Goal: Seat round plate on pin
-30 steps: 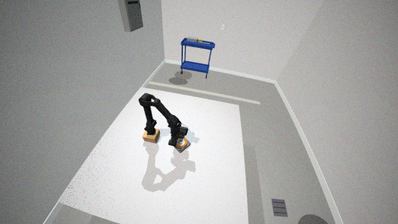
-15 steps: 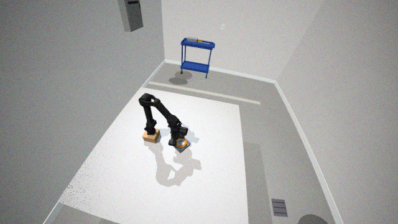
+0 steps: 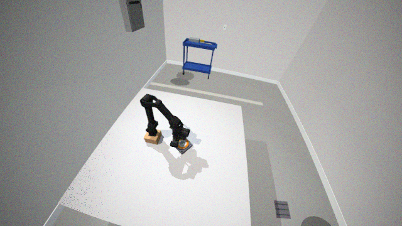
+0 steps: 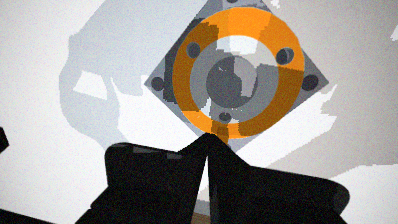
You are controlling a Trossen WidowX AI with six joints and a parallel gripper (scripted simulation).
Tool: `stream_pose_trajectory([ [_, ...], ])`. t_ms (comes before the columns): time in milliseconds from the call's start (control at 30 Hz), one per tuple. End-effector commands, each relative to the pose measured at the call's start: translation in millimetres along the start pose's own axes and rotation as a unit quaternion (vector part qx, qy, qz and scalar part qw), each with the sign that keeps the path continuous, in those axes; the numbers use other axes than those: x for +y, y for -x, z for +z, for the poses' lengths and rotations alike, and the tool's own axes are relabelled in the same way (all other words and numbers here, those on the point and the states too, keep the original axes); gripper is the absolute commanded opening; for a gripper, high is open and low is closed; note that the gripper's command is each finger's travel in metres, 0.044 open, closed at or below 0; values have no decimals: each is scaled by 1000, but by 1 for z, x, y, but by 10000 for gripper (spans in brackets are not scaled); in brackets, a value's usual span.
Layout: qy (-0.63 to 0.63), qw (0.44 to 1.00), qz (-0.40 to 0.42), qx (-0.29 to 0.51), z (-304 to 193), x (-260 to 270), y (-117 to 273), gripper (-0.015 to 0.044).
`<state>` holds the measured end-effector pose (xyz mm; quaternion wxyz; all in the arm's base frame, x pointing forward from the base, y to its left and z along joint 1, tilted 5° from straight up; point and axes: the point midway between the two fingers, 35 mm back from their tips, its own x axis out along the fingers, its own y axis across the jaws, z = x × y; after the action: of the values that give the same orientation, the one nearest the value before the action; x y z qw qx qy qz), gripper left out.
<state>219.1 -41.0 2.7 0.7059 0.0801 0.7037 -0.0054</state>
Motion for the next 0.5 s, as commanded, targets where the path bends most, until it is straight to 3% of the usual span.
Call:
stream_pose_trajectory([
  [0,-6,1000,-14,2,-1,-8,0,0],
  [467,-6,1000,-14,2,-1,-10,0,0],
])
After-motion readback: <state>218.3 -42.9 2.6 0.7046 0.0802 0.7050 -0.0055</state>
